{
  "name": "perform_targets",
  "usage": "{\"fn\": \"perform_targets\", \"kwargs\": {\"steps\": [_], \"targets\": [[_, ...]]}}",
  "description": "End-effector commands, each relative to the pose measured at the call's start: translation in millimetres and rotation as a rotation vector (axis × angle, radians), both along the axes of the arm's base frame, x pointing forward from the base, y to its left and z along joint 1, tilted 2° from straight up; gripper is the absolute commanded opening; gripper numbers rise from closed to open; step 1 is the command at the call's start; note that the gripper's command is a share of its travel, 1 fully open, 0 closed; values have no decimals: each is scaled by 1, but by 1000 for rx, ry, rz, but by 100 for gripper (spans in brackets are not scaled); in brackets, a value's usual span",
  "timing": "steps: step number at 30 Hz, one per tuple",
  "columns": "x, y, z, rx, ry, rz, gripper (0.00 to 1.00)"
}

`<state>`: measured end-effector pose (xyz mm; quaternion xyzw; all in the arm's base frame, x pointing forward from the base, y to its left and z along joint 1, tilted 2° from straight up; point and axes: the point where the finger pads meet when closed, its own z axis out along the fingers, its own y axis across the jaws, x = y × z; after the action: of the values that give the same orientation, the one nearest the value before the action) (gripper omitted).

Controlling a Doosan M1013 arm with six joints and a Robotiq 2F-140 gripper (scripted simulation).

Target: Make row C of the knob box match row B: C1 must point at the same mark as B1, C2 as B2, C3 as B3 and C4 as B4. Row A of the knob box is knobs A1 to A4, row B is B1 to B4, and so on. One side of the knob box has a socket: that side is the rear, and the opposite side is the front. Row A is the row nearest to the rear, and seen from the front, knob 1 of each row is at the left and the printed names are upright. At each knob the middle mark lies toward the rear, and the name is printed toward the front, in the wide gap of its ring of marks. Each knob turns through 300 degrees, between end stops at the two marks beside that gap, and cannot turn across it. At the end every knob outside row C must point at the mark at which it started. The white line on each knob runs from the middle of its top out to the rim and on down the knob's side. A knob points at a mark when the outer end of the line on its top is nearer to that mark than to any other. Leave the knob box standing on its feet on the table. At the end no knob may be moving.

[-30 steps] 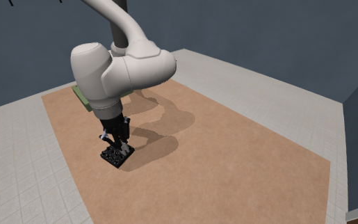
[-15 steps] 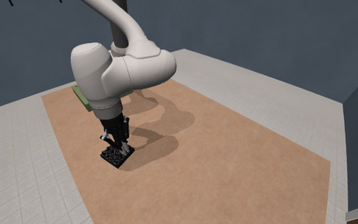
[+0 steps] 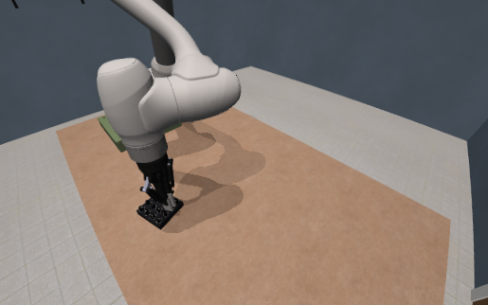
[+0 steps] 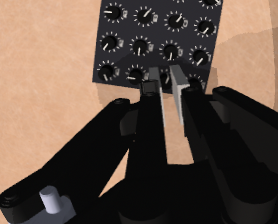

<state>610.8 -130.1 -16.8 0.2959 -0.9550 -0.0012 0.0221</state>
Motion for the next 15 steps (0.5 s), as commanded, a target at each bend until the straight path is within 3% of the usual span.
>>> {"fn": "perform_targets", "kwargs": {"steps": [1, 15], "targets": [[0, 0, 0, 5, 0, 40, 5], [0, 0, 0, 19, 3, 386, 5]]}}
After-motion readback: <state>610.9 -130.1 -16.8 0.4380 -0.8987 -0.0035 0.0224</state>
